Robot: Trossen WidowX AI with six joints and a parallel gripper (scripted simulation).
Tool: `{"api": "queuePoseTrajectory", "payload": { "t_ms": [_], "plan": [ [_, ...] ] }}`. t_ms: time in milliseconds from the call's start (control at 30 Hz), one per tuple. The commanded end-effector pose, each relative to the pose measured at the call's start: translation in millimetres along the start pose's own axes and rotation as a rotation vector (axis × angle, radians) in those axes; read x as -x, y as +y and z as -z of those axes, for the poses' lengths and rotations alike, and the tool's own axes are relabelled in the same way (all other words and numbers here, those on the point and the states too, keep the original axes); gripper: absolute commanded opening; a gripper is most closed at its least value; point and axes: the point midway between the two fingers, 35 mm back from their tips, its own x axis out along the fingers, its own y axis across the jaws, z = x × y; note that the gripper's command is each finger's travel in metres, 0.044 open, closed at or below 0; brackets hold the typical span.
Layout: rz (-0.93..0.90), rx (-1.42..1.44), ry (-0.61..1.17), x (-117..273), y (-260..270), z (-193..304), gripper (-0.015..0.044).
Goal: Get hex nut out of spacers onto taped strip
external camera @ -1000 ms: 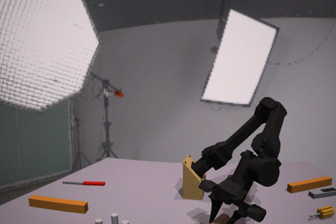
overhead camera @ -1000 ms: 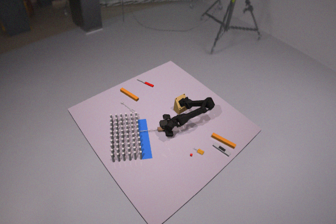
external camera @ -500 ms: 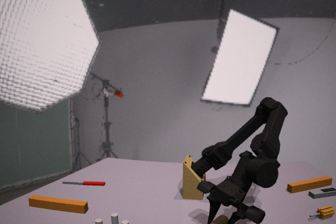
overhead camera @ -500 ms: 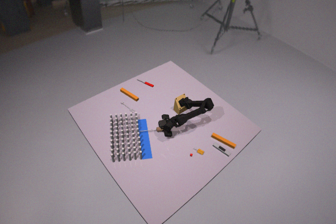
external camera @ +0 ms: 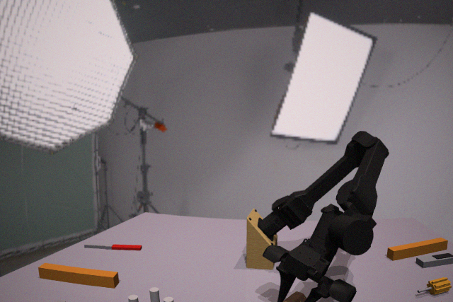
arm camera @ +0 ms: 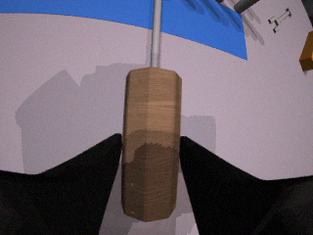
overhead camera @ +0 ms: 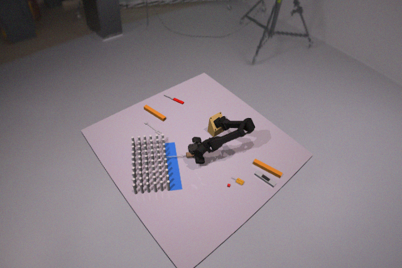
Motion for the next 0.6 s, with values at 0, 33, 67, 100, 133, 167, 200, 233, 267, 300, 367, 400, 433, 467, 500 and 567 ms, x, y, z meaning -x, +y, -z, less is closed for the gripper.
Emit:
{"api": "queuePoseTrajectory", "payload": {
  "t_ms": [0, 33, 67, 100, 133, 167, 200, 233, 267, 300, 367, 400, 433, 467, 500, 567],
  "plan": [
    [-0.010, 0.008, -0.013, 1.7, 3.7, -6.6, 0.0000],
    [-0.010, 0.008, -0.013, 1.4, 3.7, -7.2, 0.0000],
    [-0.010, 0.008, -0.013, 1.2, 3.7, -7.7, 0.0000],
    [-0.010, 0.008, -0.013, 0.9, 3.8, -8.3, 0.0000],
    [-0.010, 0.008, -0.013, 0.7, 3.8, -8.9, 0.0000],
    [-0.010, 0.008, -0.013, 0.5, 3.8, -9.5, 0.0000],
    [-0.010, 0.008, -0.013, 0.2, 3.8, -10.1, 0.0000],
    [-0.010, 0.008, -0.013, 0.0, 3.8, -10.6, 0.0000],
    [-0.010, 0.008, -0.013, -0.3, 3.8, -11.2, 0.0000],
    [-0.010, 0.008, -0.014, -0.5, 3.9, -11.8, 0.0000],
    [-0.010, 0.008, -0.014, -1.0, 3.9, -13.0, 0.0000],
    [-0.010, 0.008, -0.014, -1.2, 3.9, -13.5, 0.0000],
    [-0.010, 0.008, -0.014, -1.5, 3.9, -14.1, 0.0000],
    [-0.010, 0.008, -0.014, -1.7, 3.9, -14.7, 0.0000],
    [-0.010, 0.008, -0.014, -2.0, 3.9, -15.3, 0.0000],
    [-0.011, 0.008, -0.014, -2.5, 4.0, -16.5, 0.0000]
  ]
}}
